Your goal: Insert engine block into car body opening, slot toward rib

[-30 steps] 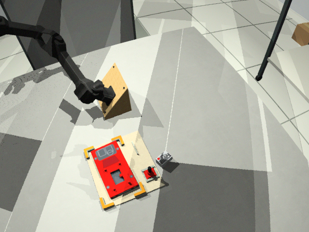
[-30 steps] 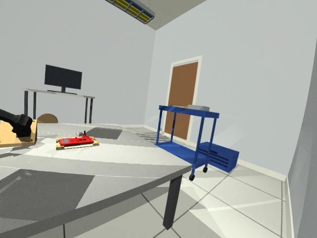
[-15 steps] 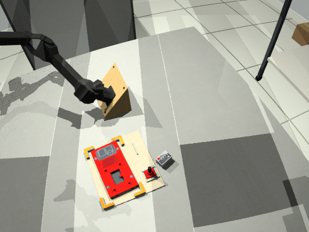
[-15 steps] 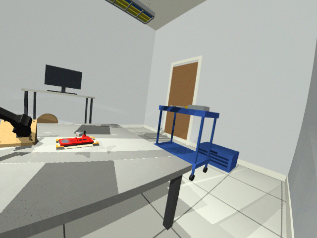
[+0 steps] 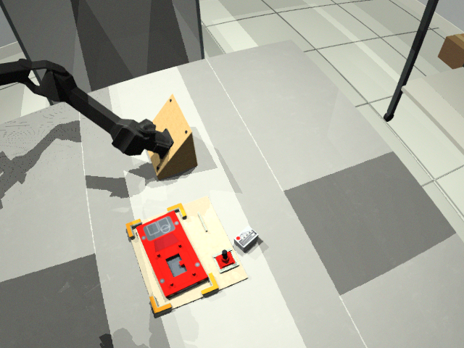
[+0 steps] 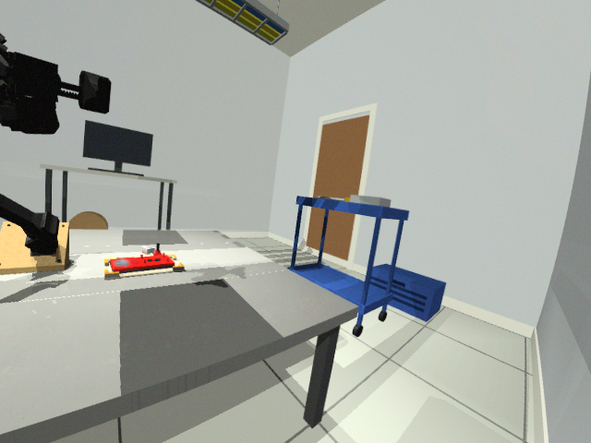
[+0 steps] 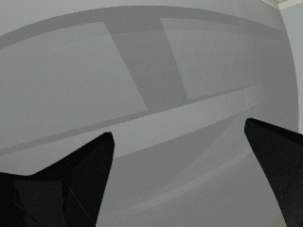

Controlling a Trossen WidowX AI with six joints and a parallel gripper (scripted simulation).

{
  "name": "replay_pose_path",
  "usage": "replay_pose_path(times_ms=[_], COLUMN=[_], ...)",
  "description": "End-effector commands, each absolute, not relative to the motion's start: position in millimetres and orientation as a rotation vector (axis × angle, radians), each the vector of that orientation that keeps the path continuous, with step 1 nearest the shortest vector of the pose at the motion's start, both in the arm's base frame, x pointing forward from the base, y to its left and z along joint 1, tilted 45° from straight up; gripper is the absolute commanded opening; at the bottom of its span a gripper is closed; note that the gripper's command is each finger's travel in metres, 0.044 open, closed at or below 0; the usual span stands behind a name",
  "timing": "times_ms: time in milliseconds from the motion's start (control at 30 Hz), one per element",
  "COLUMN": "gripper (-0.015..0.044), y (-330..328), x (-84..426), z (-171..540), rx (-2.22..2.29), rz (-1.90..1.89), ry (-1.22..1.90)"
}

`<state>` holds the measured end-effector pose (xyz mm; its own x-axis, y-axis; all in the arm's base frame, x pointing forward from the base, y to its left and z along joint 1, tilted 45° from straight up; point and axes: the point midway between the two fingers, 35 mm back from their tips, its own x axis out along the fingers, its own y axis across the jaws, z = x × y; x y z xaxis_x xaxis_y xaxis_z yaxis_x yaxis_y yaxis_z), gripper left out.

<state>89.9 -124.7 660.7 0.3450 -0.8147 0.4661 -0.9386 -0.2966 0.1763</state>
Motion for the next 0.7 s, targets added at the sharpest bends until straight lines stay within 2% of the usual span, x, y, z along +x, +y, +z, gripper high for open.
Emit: replay_pose_path(times_ms=[0,300,667], gripper=[0.044,0.044,0.044], y=[-121,-98,-67], x=[142,243,332], z=[646,604,532], rx=[2.204,2.211,2.133], rz=[0.274,0.049,-0.205], ry=[-1.41,-1.134,-0.812])
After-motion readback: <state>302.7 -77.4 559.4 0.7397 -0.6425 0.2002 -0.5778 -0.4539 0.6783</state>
